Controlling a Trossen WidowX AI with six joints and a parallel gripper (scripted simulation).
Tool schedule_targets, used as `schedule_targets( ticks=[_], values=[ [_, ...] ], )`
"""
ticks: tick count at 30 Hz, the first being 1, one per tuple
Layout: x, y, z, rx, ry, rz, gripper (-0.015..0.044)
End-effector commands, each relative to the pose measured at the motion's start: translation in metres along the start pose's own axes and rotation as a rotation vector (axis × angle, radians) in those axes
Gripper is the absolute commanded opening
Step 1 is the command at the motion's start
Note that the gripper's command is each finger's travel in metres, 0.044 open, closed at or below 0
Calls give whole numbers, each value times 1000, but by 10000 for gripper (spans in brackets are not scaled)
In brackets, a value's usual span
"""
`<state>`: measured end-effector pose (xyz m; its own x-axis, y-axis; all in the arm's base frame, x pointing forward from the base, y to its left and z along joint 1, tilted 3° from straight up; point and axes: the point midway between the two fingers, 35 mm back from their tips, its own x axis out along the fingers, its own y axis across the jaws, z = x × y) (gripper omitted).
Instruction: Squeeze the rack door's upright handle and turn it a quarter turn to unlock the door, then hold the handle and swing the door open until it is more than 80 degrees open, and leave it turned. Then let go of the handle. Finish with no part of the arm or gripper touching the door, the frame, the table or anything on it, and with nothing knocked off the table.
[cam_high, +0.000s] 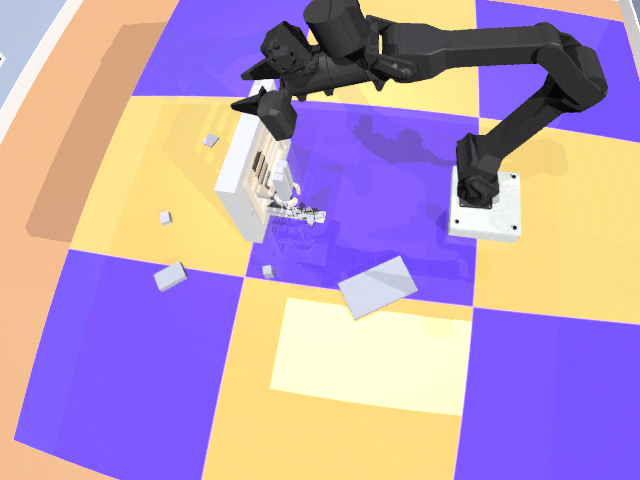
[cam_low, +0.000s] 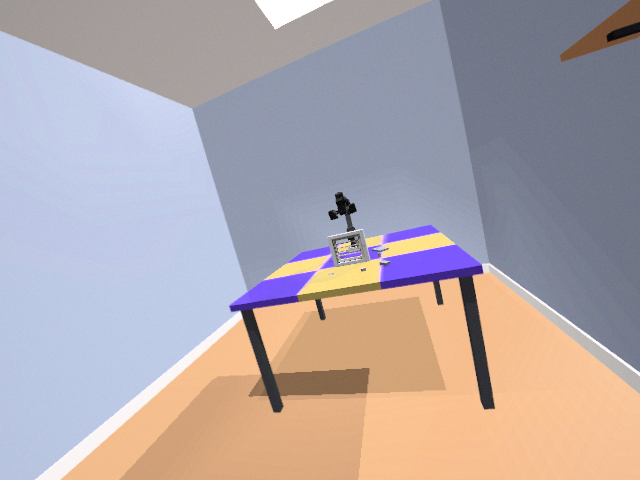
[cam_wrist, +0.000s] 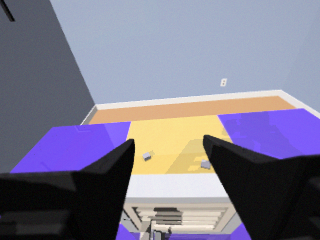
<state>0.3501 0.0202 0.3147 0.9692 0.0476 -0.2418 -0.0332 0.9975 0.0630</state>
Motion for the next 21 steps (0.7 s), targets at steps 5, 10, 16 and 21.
schedule_targets(
  ticks=[5,10,16,21],
  values=[
    [15,8,-12,29,176,0,295],
    [22,14,-21,41,284,-2,295],
    [27,20,-32,52,415,-8,295],
    [29,26,-41,58,523,-18,295]
  ],
)
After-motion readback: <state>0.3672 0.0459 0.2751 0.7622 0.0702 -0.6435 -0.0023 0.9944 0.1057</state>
